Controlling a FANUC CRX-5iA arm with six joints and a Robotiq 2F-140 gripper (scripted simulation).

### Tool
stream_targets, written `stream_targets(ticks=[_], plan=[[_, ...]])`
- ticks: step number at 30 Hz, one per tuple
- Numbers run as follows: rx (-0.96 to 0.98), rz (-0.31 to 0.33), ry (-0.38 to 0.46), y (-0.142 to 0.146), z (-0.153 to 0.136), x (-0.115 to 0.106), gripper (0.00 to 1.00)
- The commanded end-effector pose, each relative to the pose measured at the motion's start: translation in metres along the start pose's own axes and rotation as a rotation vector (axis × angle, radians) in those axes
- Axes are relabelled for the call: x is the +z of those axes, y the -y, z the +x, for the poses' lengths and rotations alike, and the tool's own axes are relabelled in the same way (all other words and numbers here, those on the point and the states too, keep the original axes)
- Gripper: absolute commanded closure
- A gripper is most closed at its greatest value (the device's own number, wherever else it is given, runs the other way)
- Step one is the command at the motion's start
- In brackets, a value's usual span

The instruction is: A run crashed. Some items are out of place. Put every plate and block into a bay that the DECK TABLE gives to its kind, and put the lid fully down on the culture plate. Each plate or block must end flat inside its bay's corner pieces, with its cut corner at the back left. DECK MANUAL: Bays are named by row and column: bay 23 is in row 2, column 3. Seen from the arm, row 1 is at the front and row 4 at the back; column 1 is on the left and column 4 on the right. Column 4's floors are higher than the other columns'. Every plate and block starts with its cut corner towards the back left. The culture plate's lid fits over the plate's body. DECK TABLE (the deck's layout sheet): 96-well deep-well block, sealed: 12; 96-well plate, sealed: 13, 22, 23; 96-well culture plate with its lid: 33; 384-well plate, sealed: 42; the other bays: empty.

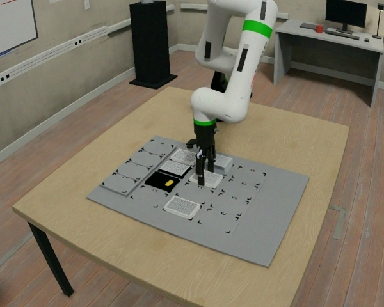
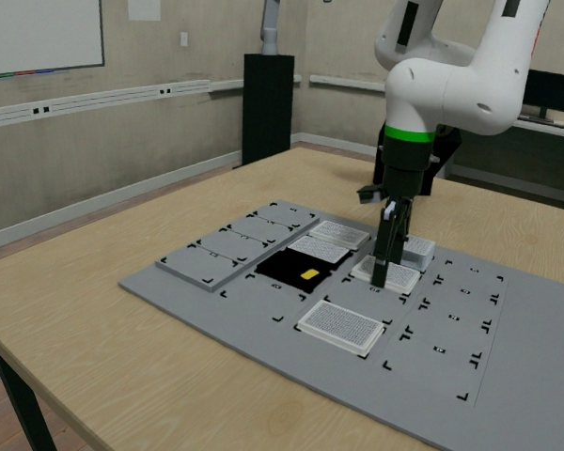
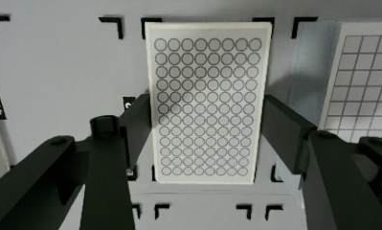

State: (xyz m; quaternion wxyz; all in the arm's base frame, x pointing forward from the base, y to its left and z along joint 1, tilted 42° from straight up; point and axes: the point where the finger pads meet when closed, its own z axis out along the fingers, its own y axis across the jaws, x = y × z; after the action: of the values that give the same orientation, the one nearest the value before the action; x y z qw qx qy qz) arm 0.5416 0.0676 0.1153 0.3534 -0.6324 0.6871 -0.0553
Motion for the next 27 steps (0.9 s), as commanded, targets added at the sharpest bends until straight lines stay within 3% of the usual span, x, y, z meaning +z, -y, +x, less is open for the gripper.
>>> stream_targets(ticks=[1, 10, 11, 27], plan=[[0.0, 0.001, 0.0, 0.0006, 0.0, -0.0004, 0.39], [0.0, 0.001, 0.0, 0.0006, 0.0, -0.0004, 0.39], [0.0, 0.001, 0.0, 0.0006, 0.0, -0.0004, 0.3], [0.0, 0.001, 0.0, 0.0006, 0.0, -0.0004, 0.3]])
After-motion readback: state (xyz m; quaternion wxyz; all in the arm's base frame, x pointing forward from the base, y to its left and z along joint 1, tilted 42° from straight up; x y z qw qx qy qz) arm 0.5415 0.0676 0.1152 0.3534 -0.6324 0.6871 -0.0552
